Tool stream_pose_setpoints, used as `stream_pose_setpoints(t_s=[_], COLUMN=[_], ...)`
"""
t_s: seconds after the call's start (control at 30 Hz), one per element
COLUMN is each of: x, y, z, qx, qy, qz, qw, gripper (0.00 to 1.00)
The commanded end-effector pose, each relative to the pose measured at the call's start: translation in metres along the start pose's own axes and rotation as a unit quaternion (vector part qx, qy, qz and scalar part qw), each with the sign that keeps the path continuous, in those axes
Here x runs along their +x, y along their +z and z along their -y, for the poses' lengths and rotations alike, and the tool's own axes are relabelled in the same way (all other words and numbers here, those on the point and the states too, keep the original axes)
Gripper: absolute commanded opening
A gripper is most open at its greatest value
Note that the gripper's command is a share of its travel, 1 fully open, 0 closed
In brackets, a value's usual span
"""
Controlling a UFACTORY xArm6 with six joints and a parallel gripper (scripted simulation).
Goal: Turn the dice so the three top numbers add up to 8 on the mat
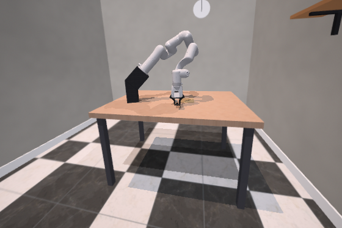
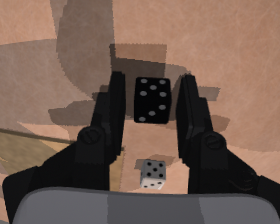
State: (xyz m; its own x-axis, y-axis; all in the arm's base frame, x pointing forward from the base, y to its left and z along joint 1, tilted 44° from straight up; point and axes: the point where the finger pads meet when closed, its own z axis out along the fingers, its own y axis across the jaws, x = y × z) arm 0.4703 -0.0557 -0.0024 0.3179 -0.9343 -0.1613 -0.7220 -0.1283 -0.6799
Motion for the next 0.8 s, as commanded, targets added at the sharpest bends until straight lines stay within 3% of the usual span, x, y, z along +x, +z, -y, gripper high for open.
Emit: stream_pose_setpoints(t_s=[0.0,0.03,0.77], x=[0.0005,0.0005,0.0005], y=[-0.0005,-0.0005,-0.0005], z=[0.0004,0.0004,0.0004], qx=[0.000,0.000,0.000], qy=[0.000,0.000,0.000], qz=[-0.001,-0.001,-0.001], qw=[1.000,1.000,1.000], gripper=[0.36,0.15,0.15])
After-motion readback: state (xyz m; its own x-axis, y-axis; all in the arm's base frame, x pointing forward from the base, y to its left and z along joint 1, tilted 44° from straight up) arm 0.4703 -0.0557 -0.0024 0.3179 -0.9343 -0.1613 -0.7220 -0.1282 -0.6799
